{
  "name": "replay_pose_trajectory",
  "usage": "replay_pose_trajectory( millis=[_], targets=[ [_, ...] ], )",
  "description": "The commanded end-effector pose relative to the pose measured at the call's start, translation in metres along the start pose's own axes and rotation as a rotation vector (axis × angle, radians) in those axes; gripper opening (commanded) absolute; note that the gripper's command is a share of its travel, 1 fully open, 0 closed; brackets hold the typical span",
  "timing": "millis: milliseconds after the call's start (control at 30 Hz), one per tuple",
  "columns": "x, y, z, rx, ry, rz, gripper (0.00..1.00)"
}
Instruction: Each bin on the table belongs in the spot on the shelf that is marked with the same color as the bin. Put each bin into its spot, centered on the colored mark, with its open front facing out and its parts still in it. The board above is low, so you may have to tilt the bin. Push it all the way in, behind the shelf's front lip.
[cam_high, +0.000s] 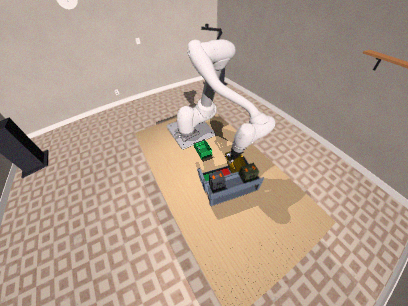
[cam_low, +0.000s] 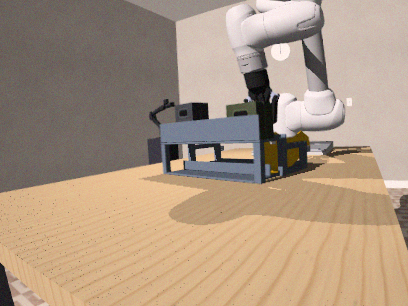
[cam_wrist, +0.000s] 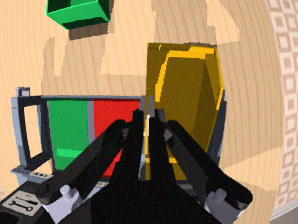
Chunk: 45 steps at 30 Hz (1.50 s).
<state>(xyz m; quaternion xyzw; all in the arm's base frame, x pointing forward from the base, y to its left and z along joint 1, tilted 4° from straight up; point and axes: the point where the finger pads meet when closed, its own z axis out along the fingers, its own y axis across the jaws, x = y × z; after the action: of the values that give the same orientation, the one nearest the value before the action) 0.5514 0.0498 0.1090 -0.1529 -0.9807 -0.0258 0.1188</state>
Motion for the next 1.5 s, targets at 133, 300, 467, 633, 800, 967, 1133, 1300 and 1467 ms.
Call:
replay_pose_trajectory(
  millis=[133, 300, 467, 633, 800, 967, 1133, 1300, 1467],
  targets=[
    [-0.0022, -0.0024, 0.0040, 0.001, -0.007, -0.003, 0.10],
    [-0.0023, -0.0024, 0.0041, 0.001, -0.007, -0.003, 0.10],
    [-0.0023, -0.0024, 0.0044, 0.000, -0.008, -0.003, 0.10],
    [-0.0024, -0.0023, 0.0046, 0.000, -0.008, -0.003, 0.10],
    [-0.0024, -0.0022, 0.0047, 0.000, -0.008, -0.003, 0.10],
    [-0.0025, -0.0022, 0.0047, 0.000, -0.009, -0.003, 0.10],
    [-0.0034, -0.0022, 0.0047, 0.000, -0.012, -0.003, 0.10],
    [-0.0047, -0.0022, 0.0046, 0.000, -0.018, -0.003, 0.10],
    [-0.0066, -0.0021, 0.0045, 0.000, -0.026, -0.003, 0.10]
  ],
)
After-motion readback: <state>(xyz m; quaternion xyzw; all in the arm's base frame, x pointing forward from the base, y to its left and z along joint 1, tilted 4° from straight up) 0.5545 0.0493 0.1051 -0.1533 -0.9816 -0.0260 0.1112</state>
